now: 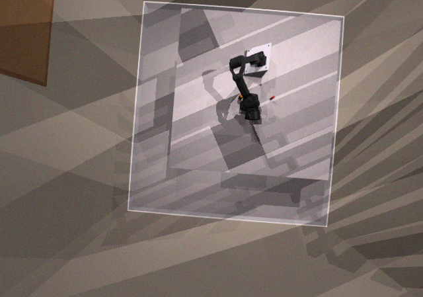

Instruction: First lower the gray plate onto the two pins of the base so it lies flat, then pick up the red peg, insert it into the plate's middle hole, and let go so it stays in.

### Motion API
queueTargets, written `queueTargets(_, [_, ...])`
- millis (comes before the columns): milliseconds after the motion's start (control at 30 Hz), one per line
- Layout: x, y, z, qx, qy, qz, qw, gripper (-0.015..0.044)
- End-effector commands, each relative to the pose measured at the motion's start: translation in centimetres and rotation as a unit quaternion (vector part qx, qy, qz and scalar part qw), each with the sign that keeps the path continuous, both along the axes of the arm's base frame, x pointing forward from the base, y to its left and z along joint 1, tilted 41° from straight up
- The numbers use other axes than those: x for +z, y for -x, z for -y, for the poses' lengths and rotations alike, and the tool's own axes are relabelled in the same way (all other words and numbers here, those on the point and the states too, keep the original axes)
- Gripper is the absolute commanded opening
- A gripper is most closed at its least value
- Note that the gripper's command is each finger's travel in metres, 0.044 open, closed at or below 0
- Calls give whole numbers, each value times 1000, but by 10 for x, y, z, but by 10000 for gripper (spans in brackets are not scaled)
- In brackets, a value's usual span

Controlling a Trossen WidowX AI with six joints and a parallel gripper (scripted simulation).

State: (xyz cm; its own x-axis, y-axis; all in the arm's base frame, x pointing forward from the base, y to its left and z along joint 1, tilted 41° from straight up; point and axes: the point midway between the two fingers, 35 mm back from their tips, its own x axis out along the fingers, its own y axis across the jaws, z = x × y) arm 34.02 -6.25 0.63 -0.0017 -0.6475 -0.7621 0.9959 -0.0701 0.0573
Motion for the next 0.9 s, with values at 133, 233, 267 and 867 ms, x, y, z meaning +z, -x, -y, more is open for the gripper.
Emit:
queueTargets(133, [1,1,1,2,1,0,1000,0])
queueTargets(233, [1,1,1,2,1,0,1000,0])
queueTargets(267, [1,1,1,2,1,0,1000,0])
queueTargets(867, [-10,1,13,2,2,0,1000,0])
